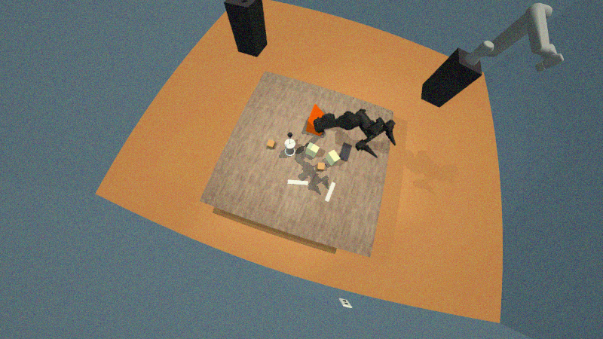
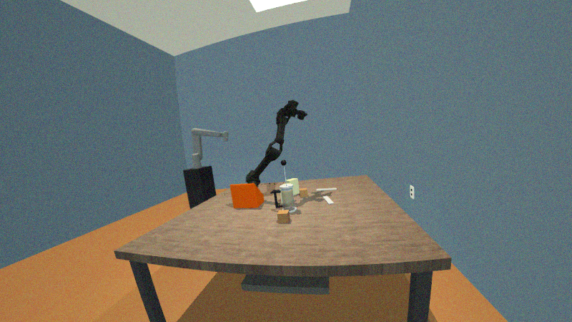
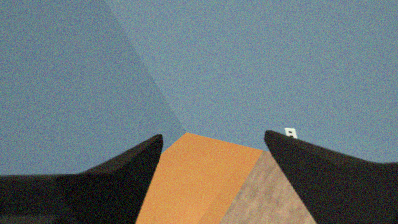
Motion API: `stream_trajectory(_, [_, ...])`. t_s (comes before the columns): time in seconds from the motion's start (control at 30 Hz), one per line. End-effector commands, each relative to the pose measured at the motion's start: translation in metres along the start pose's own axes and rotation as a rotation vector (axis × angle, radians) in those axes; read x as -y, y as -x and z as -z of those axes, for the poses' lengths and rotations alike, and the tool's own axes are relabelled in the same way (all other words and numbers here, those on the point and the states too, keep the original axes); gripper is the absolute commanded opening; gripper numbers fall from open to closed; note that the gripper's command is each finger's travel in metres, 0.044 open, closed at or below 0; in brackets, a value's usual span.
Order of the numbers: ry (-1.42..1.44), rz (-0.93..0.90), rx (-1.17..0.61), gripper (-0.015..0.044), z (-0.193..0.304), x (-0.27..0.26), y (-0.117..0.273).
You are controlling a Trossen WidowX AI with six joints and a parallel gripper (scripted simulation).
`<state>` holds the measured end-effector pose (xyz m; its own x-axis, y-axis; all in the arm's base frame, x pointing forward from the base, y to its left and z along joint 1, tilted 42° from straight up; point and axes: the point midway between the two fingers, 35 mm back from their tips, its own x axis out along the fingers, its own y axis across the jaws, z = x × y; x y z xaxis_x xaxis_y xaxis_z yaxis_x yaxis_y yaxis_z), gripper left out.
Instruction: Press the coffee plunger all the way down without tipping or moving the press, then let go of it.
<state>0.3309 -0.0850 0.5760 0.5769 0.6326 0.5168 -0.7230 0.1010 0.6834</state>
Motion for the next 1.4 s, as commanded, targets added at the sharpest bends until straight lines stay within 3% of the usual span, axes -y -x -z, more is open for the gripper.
stream_trajectory(0.0, [0.13, -0.012, 0.045, 0.044, 0.002, -0.05, 0.016])
stream_trajectory(0.4, [0.679, -0.016, 0.242, 0.044, 0.04, -0.191, 0.067])
stream_trajectory(0.7, [1.084, 0.016, 0.235, 0.044, 0.125, -0.246, 0.044])
stream_trajectory(1.0, [1.402, 0.149, 0.055, 0.044, 0.204, -0.206, -0.017])
stream_trajectory(1.37, [1.556, 0.435, -0.27, 0.044, 0.227, -0.065, -0.062])
